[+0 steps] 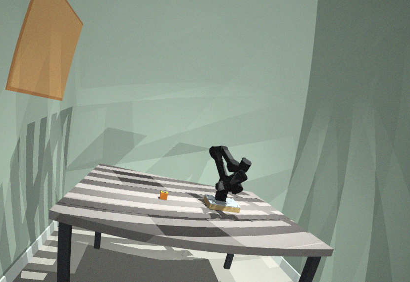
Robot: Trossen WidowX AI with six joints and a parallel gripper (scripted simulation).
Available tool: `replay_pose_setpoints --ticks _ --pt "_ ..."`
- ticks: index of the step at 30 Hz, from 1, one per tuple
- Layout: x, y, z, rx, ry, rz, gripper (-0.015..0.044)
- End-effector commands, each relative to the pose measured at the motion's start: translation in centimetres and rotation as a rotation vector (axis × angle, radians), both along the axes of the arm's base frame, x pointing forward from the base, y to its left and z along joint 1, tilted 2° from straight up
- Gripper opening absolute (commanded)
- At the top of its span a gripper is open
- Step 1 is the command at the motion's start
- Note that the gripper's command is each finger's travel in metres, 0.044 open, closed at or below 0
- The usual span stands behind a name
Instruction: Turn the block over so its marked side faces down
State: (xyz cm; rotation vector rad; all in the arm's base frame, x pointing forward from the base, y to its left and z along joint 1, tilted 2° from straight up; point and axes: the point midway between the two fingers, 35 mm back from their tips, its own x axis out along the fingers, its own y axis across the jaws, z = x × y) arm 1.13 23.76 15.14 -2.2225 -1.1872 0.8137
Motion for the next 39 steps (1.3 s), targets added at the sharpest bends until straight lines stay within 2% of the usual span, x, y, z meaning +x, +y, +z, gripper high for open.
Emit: replay_pose_setpoints --ticks 1,2,9,20,26,31,37,39 --pt "0.1 0.1 0.0 0.000 0.009 -0.007 0.0426" --pt "0.4 0.3 0.0 -0.001 0.037 -0.027 0.0440" --pt "5.9 2.3 0.1 0.006 0.411 -0.369 0.0440" --pt "17.4 0.9 -1.0 0.184 1.015 -1.125 0.0440" --pt "23.5 -2.7 -2.0 0.412 1.324 -1.616 0.0440" --pt "28.1 -7.0 -3.0 0.685 1.547 -2.054 0.0440" --pt "31.9 -12.4 -3.9 1.046 1.717 -2.511 0.0440" --pt "32.2 -13.0 -3.9 1.086 1.729 -2.555 0.0440"
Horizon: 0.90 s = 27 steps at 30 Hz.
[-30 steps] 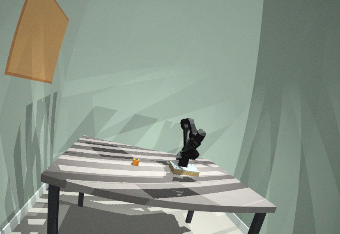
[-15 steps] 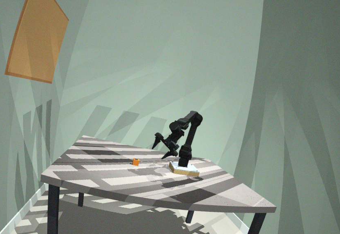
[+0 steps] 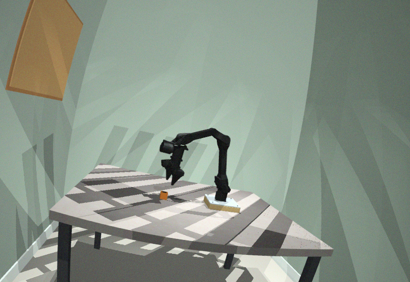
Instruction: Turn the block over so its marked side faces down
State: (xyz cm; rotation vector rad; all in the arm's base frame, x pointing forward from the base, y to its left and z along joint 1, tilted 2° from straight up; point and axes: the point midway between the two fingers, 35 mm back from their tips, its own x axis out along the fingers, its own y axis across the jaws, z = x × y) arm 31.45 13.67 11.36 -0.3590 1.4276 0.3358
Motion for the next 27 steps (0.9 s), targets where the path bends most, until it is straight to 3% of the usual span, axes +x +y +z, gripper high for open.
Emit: replay_pose_setpoints --ticks 1,9,13,27 --pt "1.8 -2.9 -0.2 0.050 0.092 -0.272 0.0440" --pt "2.1 -2.7 -0.1 0.050 0.092 -0.272 0.0440" --pt "2.4 -2.4 -3.3 0.050 0.092 -0.272 0.0440" --pt "2.4 -2.4 -5.2 0.050 0.092 -0.272 0.0440"
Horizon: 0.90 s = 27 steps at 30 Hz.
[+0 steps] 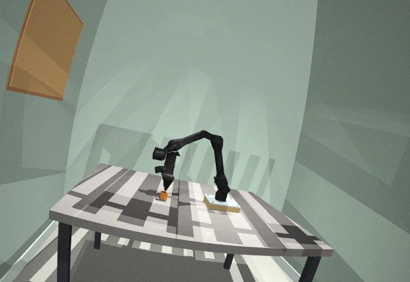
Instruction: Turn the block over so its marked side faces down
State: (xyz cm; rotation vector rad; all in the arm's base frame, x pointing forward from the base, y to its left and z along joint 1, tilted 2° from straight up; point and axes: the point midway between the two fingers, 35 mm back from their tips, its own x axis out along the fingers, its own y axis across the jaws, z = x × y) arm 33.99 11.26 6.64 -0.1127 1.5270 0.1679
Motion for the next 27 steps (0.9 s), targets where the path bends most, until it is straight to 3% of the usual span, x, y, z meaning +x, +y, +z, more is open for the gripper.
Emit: replay_pose_setpoints --ticks 1,21,27 --pt "-0.2 0.0 -0.7 0.003 0.007 -0.004 0.0440" --pt "-0.1 0.1 -3.7 0.003 0.007 -0.004 0.0440" --pt "-0.1 0.1 -3.7 0.003 0.007 -0.004 0.0282"
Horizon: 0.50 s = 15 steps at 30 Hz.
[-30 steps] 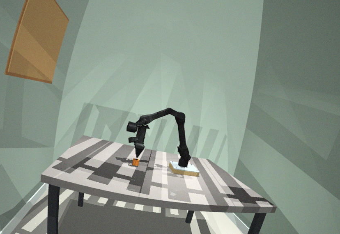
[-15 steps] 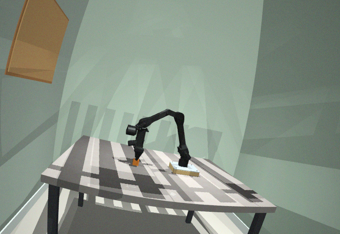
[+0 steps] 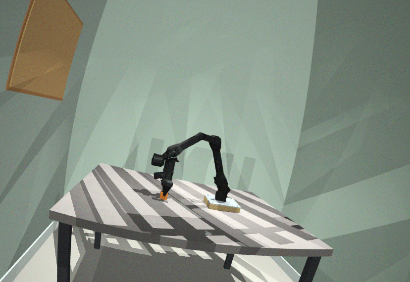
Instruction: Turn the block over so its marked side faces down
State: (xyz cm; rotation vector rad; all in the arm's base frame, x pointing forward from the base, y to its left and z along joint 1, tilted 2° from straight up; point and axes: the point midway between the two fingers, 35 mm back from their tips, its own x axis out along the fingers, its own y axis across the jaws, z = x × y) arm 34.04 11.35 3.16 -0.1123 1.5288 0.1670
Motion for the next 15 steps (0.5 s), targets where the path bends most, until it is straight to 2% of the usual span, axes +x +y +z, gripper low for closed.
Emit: replay_pose_setpoints --ticks 1,4,15 --pt "-0.16 0.05 -0.20 0.003 0.005 -0.003 0.0256" --pt "-0.16 0.05 -0.20 0.003 0.005 -0.003 0.0177" --pt "-0.16 0.05 -0.20 0.003 0.005 -0.003 0.0104"
